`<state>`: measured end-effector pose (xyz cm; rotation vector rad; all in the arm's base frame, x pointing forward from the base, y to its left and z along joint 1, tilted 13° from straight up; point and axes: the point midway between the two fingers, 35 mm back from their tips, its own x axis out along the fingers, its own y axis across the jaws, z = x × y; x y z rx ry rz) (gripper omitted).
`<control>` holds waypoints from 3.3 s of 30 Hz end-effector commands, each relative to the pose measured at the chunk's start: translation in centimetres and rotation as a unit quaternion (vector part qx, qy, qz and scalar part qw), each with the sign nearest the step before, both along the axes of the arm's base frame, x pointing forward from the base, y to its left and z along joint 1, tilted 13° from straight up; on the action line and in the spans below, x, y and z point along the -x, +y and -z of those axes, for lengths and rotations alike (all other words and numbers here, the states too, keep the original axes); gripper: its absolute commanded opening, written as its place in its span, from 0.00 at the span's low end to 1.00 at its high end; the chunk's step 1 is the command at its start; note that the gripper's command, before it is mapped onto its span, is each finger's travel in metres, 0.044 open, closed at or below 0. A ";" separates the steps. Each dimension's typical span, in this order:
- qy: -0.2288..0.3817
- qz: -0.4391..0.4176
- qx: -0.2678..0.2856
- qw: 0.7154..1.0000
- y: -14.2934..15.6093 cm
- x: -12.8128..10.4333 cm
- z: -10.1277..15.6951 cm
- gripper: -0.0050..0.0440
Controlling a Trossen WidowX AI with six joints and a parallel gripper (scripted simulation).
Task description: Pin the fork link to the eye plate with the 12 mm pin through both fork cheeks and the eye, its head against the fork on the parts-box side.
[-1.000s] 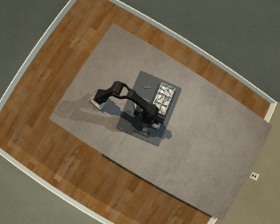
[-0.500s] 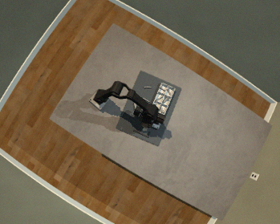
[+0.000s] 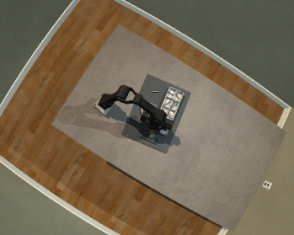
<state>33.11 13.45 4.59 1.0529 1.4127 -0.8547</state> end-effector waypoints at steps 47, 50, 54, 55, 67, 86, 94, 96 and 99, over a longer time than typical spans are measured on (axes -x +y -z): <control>-0.005 0.001 -0.002 1.000 0.2 0.0 -0.4 0.39; -0.007 0.001 -0.002 1.000 0.3 0.0 -0.6 0.39; -0.010 0.001 -0.003 1.000 0.5 0.0 -0.8 0.39; -0.011 0.001 -0.003 1.000 0.6 0.0 -0.9 0.39; -0.015 0.001 -0.005 1.000 1.4 0.0 -1.3 0.39; -0.017 0.001 -0.007 1.000 2.3 0.3 -1.6 0.39; -0.017 0.001 -0.007 1.000 2.3 0.3 -1.6 0.39; -0.017 0.001 -0.006 1.000 2.3 0.3 -1.6 0.39; -0.017 0.001 -0.006 1.000 2.3 0.3 -1.6 0.39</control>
